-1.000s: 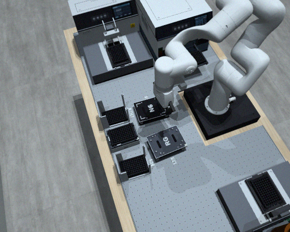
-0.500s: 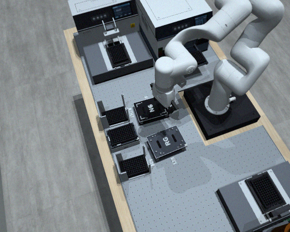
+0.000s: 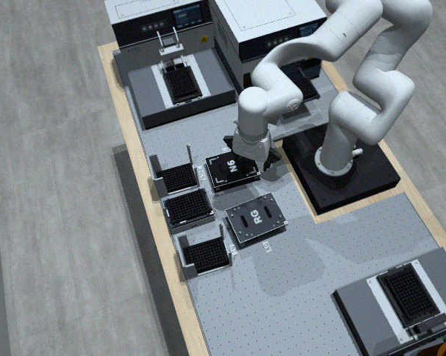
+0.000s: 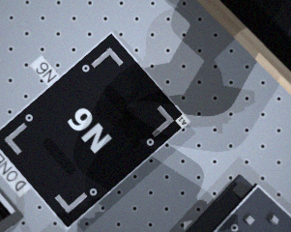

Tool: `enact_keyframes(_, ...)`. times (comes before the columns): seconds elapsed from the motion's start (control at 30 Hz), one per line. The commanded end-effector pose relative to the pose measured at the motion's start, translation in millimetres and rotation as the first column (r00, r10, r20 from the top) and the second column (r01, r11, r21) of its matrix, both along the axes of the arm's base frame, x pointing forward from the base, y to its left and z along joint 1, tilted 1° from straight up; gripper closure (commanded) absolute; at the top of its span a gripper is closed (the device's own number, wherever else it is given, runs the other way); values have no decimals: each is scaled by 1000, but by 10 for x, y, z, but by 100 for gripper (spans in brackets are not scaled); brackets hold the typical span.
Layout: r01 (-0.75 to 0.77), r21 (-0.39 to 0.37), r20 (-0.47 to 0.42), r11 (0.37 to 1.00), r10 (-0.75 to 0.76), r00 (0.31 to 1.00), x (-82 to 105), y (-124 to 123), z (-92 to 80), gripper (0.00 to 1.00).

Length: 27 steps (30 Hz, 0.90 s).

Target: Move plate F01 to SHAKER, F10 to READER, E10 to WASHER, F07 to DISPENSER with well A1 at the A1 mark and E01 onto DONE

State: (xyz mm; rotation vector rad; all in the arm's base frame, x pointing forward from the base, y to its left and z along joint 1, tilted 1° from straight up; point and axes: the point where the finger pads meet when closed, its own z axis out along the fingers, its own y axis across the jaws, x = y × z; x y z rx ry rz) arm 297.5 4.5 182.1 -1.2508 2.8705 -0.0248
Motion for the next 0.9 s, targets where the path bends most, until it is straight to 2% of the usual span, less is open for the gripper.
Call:
enact_keyframes(0.0,-194,3,0,981,194,981,12,1,15,0)
enact_keyframes(0.1,-310,2,-1,951,310,951,12,1,14,0)
enact_keyframes(0.17,-329,1,-1,944,329,944,12,0,14,0)
enact_keyframes(0.27,-440,0,-2,898,440,898,12,0,14,0)
enact_keyframes(0.33,-440,0,-2,898,440,898,12,0,14,0)
enact_keyframes(0.67,-741,-5,-7,671,741,671,12,0,14,0)
enact_keyframes(0.83,-860,-6,-10,511,860,511,12,0,14,0)
enact_keyframes(0.87,-860,-6,-10,511,860,511,12,0,14,0)
